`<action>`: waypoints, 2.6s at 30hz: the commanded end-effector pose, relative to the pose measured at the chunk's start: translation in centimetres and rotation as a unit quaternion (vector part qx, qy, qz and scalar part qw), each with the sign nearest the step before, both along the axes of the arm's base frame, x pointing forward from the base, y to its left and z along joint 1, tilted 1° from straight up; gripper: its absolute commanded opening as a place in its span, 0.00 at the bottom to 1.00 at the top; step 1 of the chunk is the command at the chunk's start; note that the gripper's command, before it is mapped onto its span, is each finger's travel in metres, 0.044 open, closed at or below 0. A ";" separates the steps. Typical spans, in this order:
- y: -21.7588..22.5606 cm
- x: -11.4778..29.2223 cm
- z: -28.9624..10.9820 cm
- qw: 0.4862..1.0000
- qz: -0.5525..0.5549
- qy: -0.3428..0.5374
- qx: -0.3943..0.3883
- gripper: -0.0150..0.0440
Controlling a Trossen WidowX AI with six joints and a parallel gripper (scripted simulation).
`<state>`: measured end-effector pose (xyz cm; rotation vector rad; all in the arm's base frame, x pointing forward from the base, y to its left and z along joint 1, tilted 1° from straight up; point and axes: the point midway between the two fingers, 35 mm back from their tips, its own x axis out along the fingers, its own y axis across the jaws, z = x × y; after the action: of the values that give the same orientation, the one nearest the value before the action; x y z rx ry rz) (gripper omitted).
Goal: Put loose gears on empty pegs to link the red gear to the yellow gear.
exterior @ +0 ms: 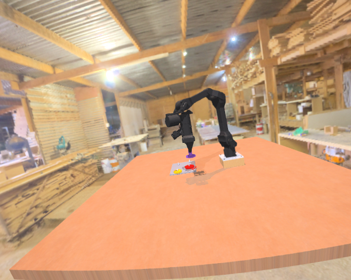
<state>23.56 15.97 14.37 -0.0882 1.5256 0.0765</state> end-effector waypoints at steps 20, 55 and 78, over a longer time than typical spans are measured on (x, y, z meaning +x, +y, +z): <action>-3.9 3.1 -2.7 1.000 0.001 0.002 -0.001 0.25; -11.0 6.2 -6.4 1.000 0.001 0.001 -0.005 0.25; -11.3 6.3 -6.2 1.000 0.001 0.001 -0.005 0.25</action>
<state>29.81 4.57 8.08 -0.0981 1.5287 0.0640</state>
